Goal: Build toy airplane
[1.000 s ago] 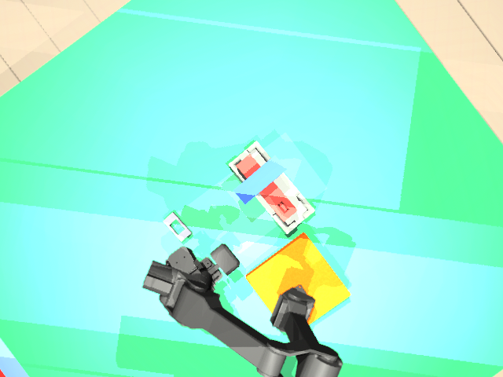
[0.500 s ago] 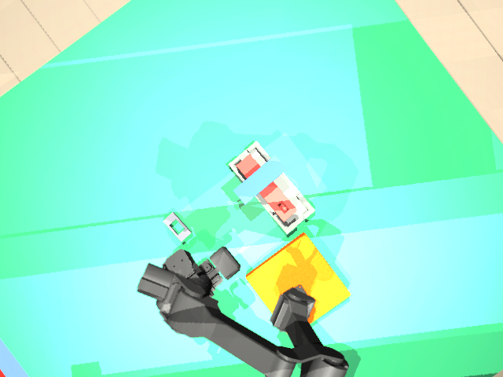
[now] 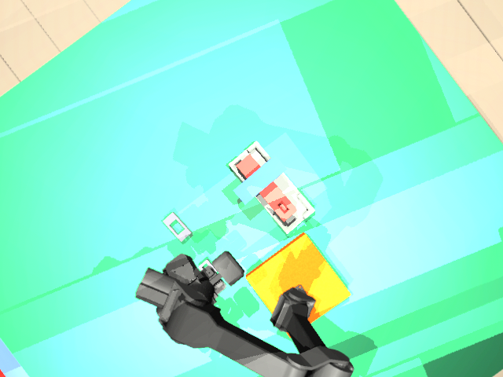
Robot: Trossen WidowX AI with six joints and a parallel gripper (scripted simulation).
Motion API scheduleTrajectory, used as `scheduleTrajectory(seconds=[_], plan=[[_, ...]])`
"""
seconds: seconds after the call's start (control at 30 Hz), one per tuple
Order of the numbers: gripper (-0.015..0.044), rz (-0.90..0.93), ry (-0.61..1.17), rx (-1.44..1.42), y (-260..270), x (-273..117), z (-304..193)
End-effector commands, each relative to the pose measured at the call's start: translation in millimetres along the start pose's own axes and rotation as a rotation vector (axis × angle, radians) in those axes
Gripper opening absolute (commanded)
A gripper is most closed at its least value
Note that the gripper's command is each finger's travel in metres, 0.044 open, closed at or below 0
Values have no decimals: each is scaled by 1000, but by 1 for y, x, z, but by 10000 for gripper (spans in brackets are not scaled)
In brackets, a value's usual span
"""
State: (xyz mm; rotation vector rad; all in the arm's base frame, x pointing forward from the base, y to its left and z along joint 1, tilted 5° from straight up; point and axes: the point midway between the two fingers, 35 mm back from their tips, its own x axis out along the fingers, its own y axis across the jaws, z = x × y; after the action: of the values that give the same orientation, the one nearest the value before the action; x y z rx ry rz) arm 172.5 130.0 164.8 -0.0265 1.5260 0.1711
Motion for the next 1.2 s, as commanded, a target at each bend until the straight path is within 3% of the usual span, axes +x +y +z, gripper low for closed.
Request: scheduleTrajectory(seconds=[0.0,1.17], plan=[[0,1,6,1,-2,-2,0],[0,-25,7,27,-98,19,36]])
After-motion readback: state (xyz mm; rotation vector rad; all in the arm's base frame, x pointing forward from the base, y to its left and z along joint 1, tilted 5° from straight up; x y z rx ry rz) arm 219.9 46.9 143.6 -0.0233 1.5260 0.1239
